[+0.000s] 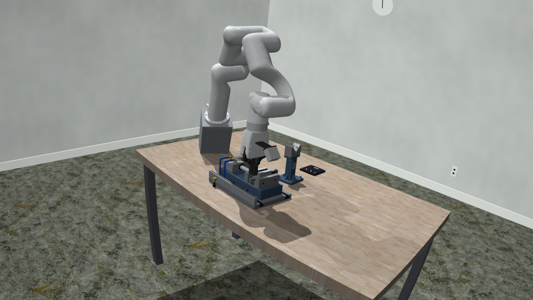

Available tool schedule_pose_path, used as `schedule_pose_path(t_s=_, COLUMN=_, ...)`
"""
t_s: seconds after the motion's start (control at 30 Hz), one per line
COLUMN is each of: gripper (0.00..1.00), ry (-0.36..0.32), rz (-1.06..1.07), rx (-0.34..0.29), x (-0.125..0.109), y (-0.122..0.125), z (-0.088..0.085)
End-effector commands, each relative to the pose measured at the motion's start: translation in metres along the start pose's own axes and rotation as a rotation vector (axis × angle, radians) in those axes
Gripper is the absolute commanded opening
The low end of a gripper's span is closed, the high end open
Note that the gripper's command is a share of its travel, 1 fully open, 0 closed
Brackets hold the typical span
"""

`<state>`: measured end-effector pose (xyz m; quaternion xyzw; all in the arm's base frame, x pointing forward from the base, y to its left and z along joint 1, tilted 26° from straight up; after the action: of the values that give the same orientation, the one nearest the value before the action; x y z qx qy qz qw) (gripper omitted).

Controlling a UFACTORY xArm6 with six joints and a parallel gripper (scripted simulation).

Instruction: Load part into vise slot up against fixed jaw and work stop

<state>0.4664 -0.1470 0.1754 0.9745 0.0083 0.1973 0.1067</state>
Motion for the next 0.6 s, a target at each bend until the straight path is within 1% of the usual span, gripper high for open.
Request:
schedule_pose_path(t_s=0.0, gripper=0.00, ry=0.003, rz=0.000, rx=-0.001, x=0.0012, y=0.0002, z=-0.0011)
schedule_pose_path(t_s=0.57, gripper=0.00, ry=0.003, rz=0.000, rx=-0.001, x=0.0012, y=-0.0019, z=-0.0011)
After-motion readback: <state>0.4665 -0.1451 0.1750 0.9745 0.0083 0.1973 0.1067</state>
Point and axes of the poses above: the point where the finger pads meet when closed, its own z axis out along the fingers, its own y axis across the jaws, x = y × z, the point moved 2 cm from there along -z, back along the fingers, and after that the axes turned 1 degree about -z, right-handed, at the moved point
